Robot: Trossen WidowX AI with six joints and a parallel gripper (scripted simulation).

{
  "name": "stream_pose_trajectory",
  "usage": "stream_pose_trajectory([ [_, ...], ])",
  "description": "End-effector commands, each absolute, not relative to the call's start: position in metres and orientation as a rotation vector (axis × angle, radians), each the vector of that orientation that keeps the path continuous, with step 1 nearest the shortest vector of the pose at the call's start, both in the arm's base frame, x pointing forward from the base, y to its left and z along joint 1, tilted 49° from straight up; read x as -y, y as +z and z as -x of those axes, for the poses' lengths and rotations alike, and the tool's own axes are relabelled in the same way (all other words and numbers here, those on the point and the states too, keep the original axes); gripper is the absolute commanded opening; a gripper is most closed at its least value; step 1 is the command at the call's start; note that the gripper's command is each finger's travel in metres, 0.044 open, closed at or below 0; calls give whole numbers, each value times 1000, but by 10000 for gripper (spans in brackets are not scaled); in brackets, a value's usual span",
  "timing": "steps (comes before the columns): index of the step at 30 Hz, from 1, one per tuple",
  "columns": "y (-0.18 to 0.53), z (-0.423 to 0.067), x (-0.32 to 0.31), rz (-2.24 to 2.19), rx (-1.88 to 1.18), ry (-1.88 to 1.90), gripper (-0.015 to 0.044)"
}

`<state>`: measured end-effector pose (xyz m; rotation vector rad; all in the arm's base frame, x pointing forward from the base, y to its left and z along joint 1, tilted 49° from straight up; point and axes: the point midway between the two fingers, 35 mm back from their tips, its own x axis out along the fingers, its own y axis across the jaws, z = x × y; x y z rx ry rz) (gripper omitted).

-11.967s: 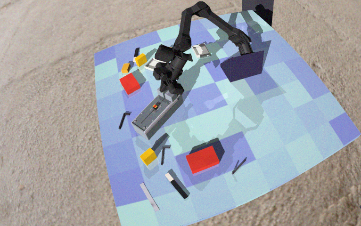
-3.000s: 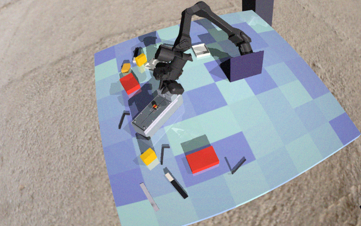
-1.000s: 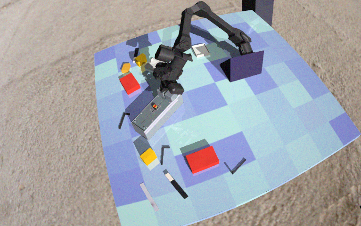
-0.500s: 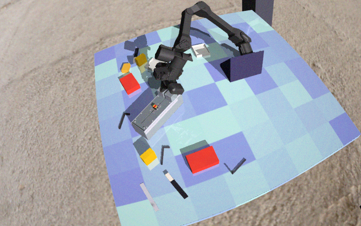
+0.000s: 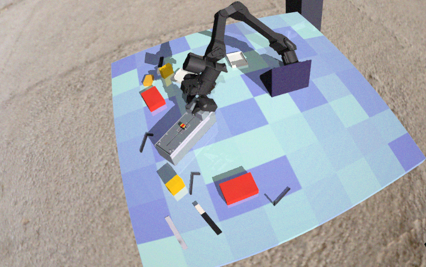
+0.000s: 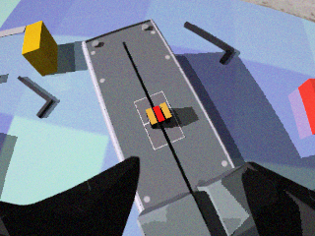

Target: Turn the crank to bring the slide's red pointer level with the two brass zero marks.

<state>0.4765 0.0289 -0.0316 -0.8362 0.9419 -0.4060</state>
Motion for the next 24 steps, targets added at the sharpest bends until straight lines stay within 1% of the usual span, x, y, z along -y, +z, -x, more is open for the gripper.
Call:
stream_pose_trajectory([
  [1, -31, -476, -29, 837, -942, -407, 367],
  [4, -31, -476, -29, 837, -942, -407, 440],
  [5, -31, -476, -29, 837, -942, -407, 440],
  [21, -31, -476, -29, 837, -942, -407, 20],
  [22, -31, -476, -29, 837, -942, -407, 0],
  [24, -31, -476, -29, 837, -942, -407, 0],
])
